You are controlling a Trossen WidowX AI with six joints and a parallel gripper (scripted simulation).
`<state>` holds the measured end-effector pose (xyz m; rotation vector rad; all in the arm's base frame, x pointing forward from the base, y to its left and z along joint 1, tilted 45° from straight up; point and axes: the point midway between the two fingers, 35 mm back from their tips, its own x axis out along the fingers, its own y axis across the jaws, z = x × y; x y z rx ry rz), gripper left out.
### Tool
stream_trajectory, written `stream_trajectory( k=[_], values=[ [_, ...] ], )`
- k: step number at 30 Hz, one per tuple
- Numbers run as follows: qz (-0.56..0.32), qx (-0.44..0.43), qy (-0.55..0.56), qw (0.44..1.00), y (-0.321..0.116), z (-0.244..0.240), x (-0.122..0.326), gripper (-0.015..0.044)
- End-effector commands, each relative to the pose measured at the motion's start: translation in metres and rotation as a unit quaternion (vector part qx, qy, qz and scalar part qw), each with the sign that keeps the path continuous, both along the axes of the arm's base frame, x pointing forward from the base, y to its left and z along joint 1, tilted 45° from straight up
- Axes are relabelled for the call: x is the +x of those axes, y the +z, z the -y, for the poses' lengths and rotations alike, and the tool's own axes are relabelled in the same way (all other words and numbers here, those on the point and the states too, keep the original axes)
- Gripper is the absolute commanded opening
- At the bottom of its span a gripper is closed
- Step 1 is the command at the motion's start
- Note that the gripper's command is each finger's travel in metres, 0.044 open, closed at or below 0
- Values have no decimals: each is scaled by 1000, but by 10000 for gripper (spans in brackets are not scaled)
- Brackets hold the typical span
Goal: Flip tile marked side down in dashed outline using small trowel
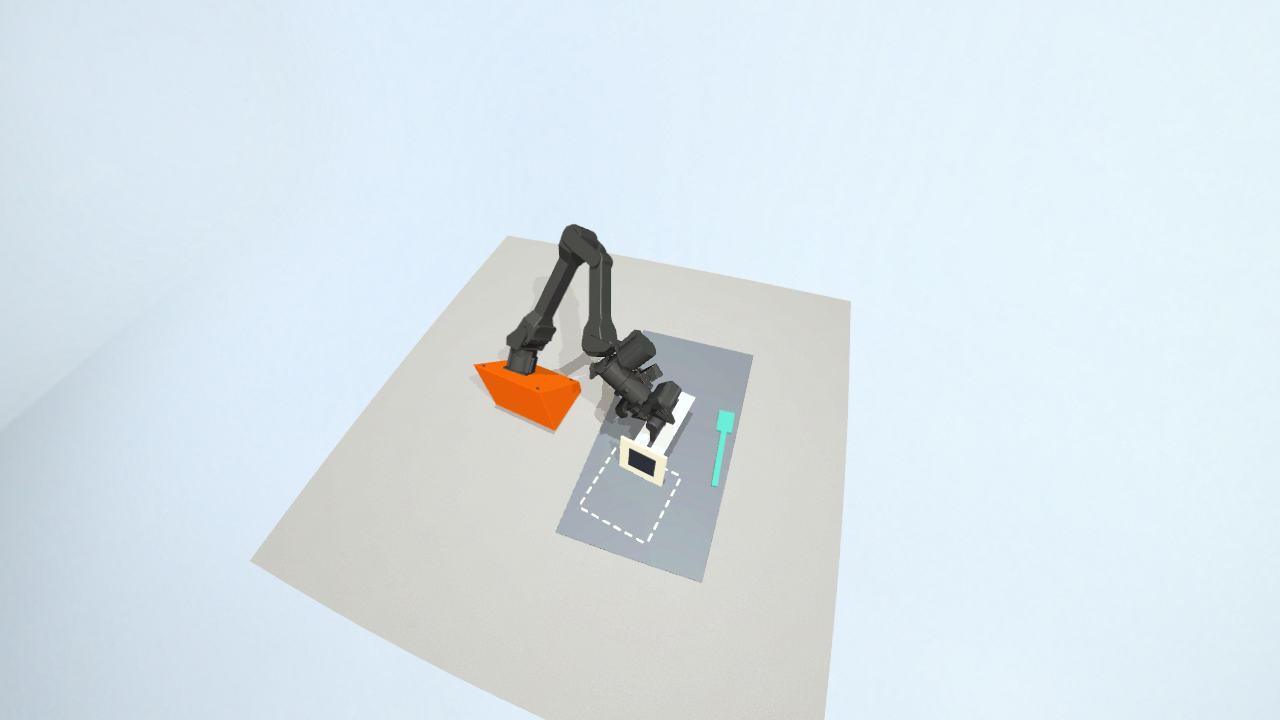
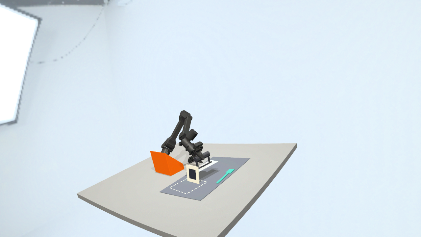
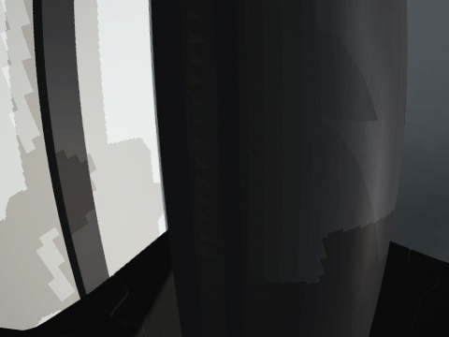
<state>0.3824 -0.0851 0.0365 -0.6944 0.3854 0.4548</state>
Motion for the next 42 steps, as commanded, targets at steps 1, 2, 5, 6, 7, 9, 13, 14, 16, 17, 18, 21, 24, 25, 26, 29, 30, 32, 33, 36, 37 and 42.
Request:
stream_trajectory(
  k=[1,2,5,6,7,9,13,14,16,17,18,21,24,25,26,29,30,32,33,36,37,42],
  values=[
    [5,-4,-2,1000,-6,9,-1,0],
    [5,-4,-2,1000,-7,10,-2,0],
    [5,-4,-2,1000,-13,13,-2,0],
    [5,-4,-2,1000,-14,13,-3,0],
    [5,-4,-2,1000,-15,14,-3,0],
    [5,-4,-2,1000,-15,14,-3,0],
    [5,-4,-2,1000,-15,14,-3,0],
    [5,-4,-2,1000,-14,13,-3,0],
    [5,-4,-2,1000,-9,12,-1,0],
    [5,-4,-2,1000,-5,11,-1,0],
    [5,-4,-2,1000,-1,10,0,0],
    [5,-4,-2,1000,11,6,2,0],
    [5,-4,-2,1000,23,2,3,0],
    [5,-4,-2,1000,27,1,3,0],
    [5,-4,-2,1000,31,-1,3,0],
    [5,-4,-2,1000,43,-5,3,0],
    [5,-3,-2,1000,47,-7,3,0],
    [5,-3,-2,1000,49,-8,3,0],
    [5,-3,-2,1000,49,-8,3,0],
    [5,-3,-2,1000,49,-8,3,0],
    [5,-3,-2,1000,49,-8,3,0],
    [5,-3,-2,1000,49,-8,3,0]
  ],
)
